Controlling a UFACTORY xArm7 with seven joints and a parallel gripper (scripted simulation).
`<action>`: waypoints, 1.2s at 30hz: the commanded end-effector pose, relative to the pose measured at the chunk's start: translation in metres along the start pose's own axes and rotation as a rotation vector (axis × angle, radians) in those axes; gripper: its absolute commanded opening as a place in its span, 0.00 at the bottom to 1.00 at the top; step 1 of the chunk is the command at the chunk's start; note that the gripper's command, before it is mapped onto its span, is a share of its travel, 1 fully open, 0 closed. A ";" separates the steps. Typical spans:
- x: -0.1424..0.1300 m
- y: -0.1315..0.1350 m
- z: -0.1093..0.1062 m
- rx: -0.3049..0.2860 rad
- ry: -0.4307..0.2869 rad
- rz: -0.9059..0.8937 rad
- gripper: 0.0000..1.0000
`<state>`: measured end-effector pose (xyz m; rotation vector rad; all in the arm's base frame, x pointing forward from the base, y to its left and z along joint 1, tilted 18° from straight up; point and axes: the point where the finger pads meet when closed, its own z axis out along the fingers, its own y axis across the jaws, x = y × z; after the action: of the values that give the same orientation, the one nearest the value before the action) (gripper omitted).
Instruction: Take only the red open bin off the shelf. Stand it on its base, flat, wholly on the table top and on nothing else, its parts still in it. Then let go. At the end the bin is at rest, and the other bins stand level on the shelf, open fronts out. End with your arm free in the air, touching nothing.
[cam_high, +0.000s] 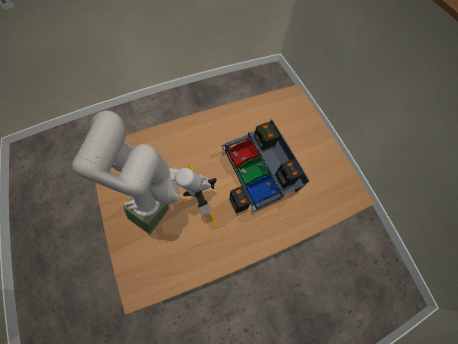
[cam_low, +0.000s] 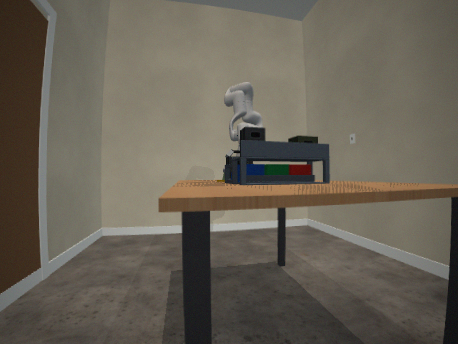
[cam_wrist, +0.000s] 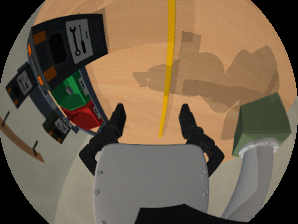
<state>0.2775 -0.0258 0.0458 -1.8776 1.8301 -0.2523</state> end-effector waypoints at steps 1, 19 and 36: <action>-0.005 -0.003 -0.055 -0.239 0.043 0.003 1.00; -0.005 -0.003 -0.055 -0.239 0.043 0.003 1.00; -0.005 -0.003 -0.055 -0.239 0.043 0.003 1.00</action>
<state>0.2774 -0.0258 0.0458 -1.8780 1.8300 -0.2520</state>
